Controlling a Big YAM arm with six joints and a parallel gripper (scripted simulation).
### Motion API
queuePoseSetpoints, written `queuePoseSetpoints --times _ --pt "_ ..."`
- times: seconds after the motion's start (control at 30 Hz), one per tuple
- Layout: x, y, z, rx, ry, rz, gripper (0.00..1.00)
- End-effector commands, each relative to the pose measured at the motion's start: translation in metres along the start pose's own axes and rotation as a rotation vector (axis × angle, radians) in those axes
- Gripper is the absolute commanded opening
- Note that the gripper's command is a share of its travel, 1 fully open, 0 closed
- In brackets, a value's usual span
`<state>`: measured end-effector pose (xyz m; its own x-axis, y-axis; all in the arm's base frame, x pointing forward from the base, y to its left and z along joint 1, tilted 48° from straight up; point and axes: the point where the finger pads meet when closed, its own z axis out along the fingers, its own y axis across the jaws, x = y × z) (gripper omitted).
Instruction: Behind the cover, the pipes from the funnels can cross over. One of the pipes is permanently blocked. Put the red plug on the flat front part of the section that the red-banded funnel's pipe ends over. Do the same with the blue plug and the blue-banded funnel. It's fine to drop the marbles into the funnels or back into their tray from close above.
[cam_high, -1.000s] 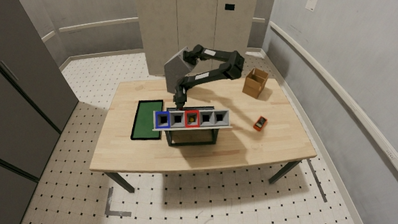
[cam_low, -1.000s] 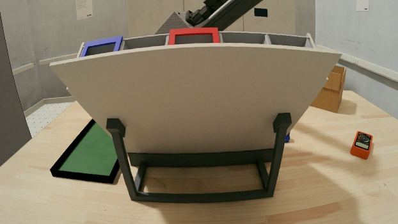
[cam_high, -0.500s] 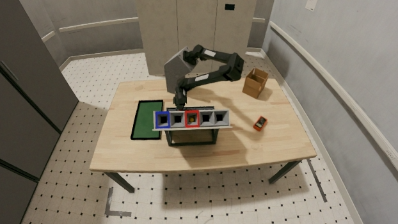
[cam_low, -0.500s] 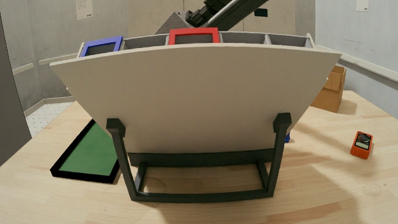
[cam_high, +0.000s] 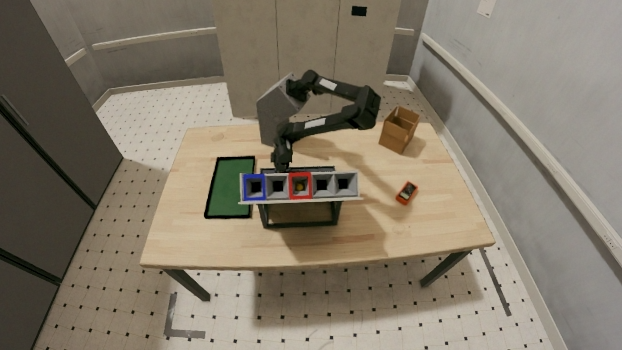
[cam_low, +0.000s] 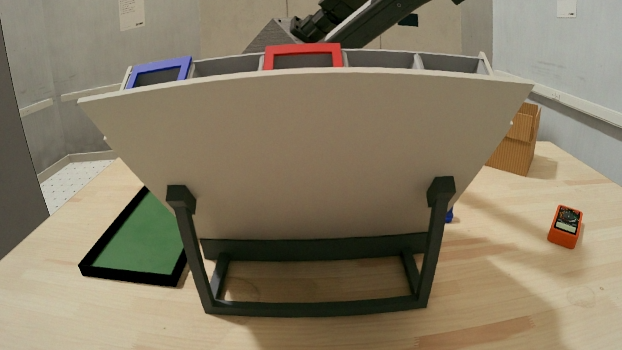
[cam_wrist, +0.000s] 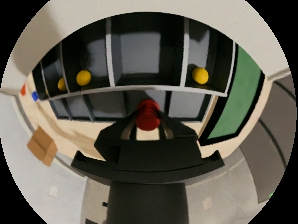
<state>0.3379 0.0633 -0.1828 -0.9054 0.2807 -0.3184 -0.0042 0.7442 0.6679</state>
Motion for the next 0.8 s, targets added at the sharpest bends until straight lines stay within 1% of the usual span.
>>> queuePoseSetpoints --times 0.0,0.1,0.13,0.77 --pt "0.0015 0.0008 0.0033 0.001 -0.006 0.010 0.00" --pt "0.0016 0.0009 0.0036 0.001 -0.007 0.010 0.00" --pt "0.0004 -0.0003 -0.0018 0.003 -0.006 0.003 0.59" --pt "0.0007 -0.0002 -0.0011 0.003 -0.008 0.003 0.59"
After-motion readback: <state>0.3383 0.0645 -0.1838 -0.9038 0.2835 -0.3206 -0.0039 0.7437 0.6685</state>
